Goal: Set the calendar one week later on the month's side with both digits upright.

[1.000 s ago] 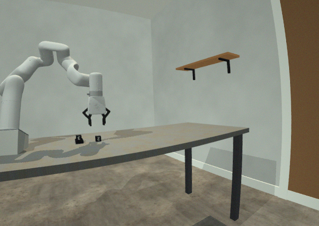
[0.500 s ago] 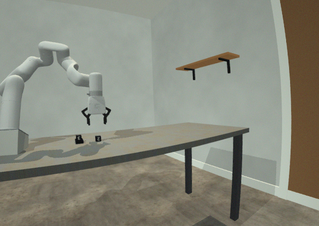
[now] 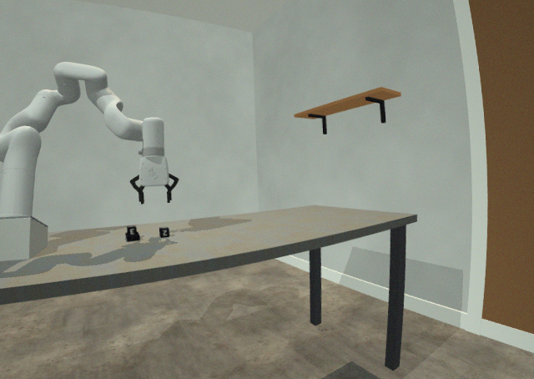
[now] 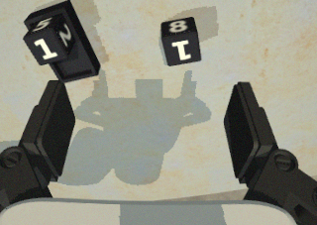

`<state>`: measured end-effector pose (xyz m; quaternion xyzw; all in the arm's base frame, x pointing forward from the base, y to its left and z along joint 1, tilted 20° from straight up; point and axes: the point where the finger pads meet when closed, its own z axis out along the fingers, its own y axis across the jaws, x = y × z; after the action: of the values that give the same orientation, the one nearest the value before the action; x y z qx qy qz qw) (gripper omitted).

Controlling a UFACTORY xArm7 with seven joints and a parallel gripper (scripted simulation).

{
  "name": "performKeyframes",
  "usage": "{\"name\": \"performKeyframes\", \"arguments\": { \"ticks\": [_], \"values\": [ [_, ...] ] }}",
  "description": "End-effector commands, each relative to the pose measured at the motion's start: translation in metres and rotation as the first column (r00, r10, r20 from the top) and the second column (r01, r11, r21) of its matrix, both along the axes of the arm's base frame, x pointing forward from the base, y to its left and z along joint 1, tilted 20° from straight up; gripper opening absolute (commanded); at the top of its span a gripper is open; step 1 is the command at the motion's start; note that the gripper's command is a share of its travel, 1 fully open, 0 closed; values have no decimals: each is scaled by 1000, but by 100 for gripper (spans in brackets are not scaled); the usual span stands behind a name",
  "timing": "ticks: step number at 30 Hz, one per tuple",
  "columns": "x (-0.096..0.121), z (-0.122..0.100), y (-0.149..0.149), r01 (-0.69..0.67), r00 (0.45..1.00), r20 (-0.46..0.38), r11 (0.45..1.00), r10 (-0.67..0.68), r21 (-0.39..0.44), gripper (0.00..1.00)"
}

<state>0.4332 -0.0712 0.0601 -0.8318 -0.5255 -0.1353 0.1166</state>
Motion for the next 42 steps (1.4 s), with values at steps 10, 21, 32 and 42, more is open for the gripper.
{"name": "performKeyframes", "arguments": {
  "ticks": [10,21,32,42],
  "values": [
    [-21,19,27,242,966,-90,970,-240,1,100],
    [-19,-6,35,242,966,-90,970,-241,0,100],
    [-16,-34,46,242,966,-90,970,-241,0,100],
    [-16,-35,46,242,966,-90,970,-241,0,100]
  ]
}}
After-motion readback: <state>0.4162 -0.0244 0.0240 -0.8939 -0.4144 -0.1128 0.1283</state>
